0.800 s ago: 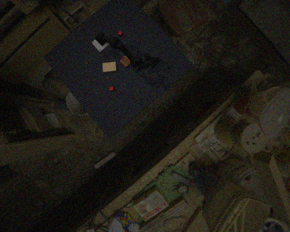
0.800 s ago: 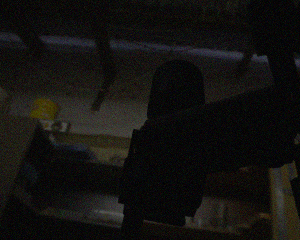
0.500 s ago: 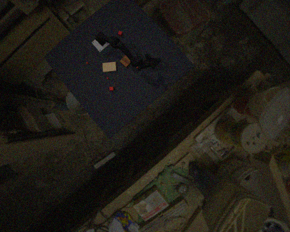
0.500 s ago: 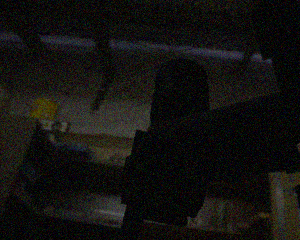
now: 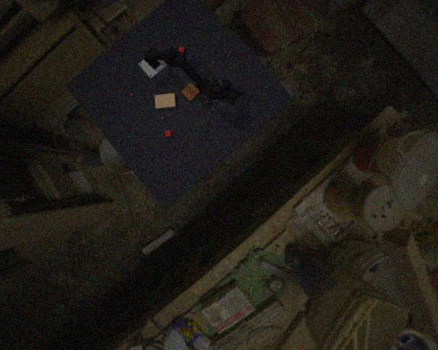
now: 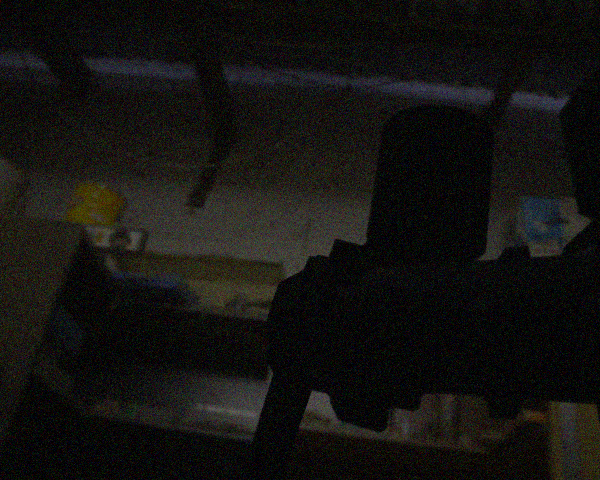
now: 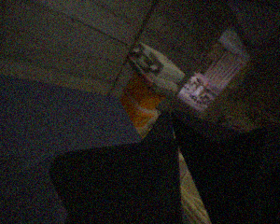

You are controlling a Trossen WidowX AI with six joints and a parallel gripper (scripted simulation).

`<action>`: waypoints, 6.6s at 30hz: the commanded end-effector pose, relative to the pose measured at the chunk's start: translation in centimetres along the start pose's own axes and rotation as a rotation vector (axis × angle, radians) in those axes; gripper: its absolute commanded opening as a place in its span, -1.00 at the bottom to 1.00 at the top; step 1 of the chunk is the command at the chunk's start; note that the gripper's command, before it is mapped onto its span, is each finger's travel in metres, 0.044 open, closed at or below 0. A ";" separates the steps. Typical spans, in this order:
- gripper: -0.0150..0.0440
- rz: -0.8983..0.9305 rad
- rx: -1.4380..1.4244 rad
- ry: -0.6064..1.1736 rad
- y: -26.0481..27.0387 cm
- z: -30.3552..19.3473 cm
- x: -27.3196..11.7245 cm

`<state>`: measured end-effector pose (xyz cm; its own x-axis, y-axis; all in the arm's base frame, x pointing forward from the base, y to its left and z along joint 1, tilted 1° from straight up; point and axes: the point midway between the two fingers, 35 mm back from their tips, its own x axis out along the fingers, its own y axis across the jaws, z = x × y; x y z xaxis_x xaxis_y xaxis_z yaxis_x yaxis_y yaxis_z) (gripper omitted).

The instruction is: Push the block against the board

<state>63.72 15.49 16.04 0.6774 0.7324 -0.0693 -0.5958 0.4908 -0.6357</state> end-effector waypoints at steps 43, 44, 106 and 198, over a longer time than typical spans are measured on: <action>-0.49 0.831 0.019 1.070 21.9 -2.2 -18.9; -0.49 0.860 0.011 1.088 22.2 -2.0 -19.7; -0.49 0.933 -0.010 1.135 24.5 -7.8 -24.0; -0.49 0.933 -0.013 1.140 22.1 -10.3 -28.2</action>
<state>35.75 0.31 -3.92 0.0302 0.0169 -0.9994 -0.9985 0.0470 -0.0294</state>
